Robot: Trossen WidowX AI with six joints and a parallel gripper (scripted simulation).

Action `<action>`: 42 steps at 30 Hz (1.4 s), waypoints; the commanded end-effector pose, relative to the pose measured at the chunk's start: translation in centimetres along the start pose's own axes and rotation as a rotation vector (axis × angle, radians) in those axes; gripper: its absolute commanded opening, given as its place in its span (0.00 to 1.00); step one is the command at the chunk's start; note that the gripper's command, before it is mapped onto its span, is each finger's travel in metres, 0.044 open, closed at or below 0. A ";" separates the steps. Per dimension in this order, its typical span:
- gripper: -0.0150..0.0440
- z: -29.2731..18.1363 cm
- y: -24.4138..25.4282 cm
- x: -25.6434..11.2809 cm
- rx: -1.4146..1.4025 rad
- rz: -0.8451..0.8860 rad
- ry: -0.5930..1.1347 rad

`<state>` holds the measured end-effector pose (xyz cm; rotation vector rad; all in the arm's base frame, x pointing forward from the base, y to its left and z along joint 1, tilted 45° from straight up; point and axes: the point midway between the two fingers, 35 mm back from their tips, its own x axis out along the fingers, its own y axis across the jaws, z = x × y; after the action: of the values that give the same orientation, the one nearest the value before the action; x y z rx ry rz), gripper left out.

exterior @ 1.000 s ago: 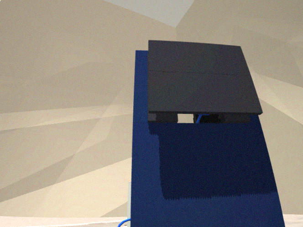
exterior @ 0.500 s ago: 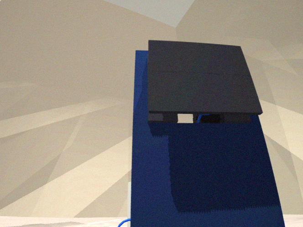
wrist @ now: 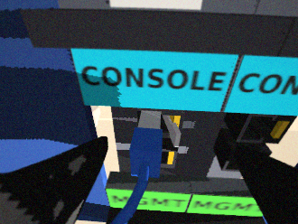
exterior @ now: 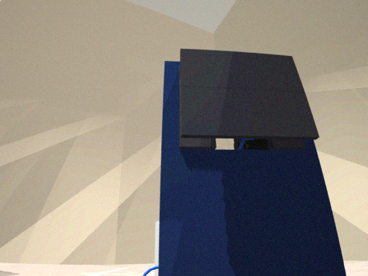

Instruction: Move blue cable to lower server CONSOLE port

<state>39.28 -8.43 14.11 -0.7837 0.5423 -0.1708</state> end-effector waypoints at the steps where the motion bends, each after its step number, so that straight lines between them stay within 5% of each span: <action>1: 1.00 -0.1 0.0 -0.3 -0.004 0.003 0.000; 42: 1.00 1.4 0.7 -1.6 -0.003 0.004 -0.001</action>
<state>38.59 -6.72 14.86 -0.7887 0.5469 -0.1613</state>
